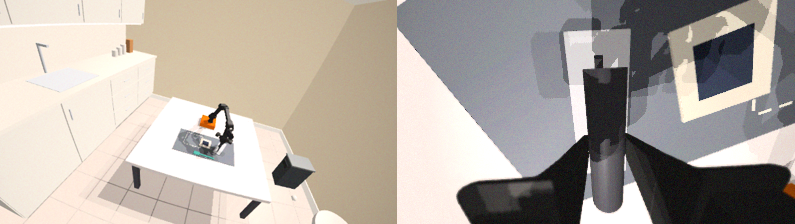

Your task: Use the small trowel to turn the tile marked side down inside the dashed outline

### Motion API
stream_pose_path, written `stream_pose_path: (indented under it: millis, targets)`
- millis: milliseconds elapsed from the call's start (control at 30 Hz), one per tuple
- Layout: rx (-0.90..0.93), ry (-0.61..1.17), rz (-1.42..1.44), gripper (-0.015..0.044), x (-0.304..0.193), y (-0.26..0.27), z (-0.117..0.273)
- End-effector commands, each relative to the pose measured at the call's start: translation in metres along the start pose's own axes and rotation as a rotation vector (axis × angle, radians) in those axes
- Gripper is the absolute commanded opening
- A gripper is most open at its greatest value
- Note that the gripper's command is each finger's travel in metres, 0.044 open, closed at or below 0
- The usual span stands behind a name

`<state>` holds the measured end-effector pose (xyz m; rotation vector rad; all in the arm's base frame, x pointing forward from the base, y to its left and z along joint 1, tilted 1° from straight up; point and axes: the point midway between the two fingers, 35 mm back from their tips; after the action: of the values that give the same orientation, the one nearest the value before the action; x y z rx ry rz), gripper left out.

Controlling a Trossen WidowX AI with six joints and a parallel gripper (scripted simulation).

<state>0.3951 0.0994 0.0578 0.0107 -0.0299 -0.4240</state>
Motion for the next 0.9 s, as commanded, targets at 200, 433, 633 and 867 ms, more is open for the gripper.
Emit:
stream_pose_path:
  millis: [200,433,633,867]
  targets:
    - [-0.002,0.005,-0.307,0.013,-0.001,-0.0006,-0.0014]
    - [-0.003,0.005,-0.517,0.013,-0.001,-0.0006,-0.0014]
    - [-0.003,0.005,-0.697,0.013,-0.001,-0.0006,-0.0015]
    - [-0.004,0.004,-0.907,0.013,-0.001,-0.0006,-0.0015]
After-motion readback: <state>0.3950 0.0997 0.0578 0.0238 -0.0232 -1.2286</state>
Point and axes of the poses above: the point midway between the two fingers, 35 mm back from their tips, its own z axis back along the fingers, its own y axis across the jaws, x = y × z, and after that the axes turned 7 degrees about z, right-handed
